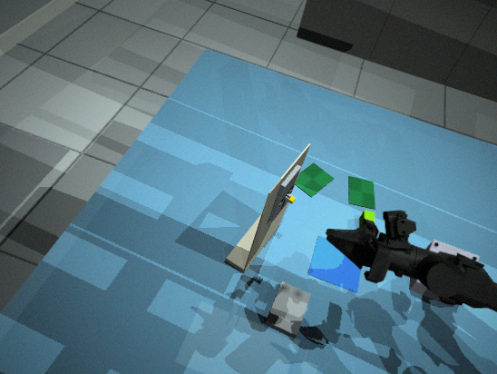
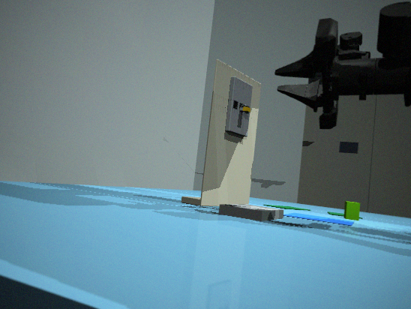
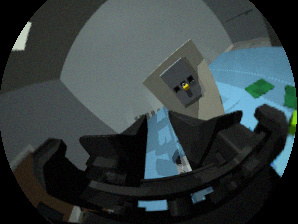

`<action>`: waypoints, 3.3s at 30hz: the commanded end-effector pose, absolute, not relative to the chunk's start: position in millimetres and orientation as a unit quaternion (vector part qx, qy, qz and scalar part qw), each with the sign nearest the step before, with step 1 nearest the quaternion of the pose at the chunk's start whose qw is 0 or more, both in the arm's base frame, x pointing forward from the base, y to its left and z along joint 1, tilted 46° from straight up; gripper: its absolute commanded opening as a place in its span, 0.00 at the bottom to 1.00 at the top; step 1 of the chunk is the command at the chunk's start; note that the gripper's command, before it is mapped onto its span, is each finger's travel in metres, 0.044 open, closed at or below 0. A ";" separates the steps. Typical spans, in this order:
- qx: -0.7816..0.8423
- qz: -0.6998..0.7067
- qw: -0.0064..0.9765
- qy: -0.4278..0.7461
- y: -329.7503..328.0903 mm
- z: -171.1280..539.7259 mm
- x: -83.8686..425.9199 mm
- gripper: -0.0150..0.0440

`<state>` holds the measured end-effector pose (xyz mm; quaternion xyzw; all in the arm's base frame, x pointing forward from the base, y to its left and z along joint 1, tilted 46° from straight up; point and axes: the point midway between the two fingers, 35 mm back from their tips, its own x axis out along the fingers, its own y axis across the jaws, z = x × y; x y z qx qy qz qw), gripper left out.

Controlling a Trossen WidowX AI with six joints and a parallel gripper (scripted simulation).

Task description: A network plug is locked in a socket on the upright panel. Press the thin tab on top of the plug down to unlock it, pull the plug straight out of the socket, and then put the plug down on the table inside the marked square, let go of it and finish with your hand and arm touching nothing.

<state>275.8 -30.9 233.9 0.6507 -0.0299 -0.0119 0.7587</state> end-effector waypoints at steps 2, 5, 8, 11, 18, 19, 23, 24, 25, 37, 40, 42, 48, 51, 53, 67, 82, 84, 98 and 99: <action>0.711 -0.012 0.703 -0.030 -32.8 221.4 270.5 0.52; 0.746 -0.011 0.665 -0.032 -34.3 214.9 267.3 0.52; 0.780 -0.011 0.625 -0.033 -35.7 208.3 264.2 0.52; 0.811 -0.010 0.583 -0.035 -37.0 201.7 261.0 0.52; 0.876 -0.008 0.481 -0.039 -39.8 186.2 253.6 0.52; 0.884 -0.008 0.465 -0.039 -40.1 184.0 252.6 0.52; 0.914 -0.006 0.403 -0.042 -41.5 175.1 248.4 0.52; 0.920 -0.006 0.389 -0.042 -41.8 173.2 247.5 0.52; 0.923 -0.006 0.382 -0.042 -41.9 172.1 247.0 0.52; 0.924 -0.005 0.379 -0.043 -44.2 173.6 254.8 0.52; 0.924 -0.004 0.379 -0.043 -45.3 174.1 258.7 0.52; 0.925 -0.004 0.379 -0.043 -46.1 174.3 261.3 0.52; 0.925 -0.003 0.379 -0.044 -48.3 174.3 269.2 0.52; 0.925 -0.003 0.379 -0.044 -49.4 173.9 273.3 0.52; 0.925 -0.002 0.378 -0.044 -50.1 173.5 276.0 0.52; 0.925 0.000 0.378 -0.046 -55.2 167.2 294.8 0.52; 0.925 0.001 0.378 -0.046 -59.0 161.8 308.6 0.52; 0.925 0.001 0.378 -0.046 -59.5 161.9 310.5 0.52; 0.925 0.001 0.378 -0.046 -63.2 161.7 324.0 0.52; 0.925 0.001 0.378 -0.046 -63.5 161.6 325.0 0.52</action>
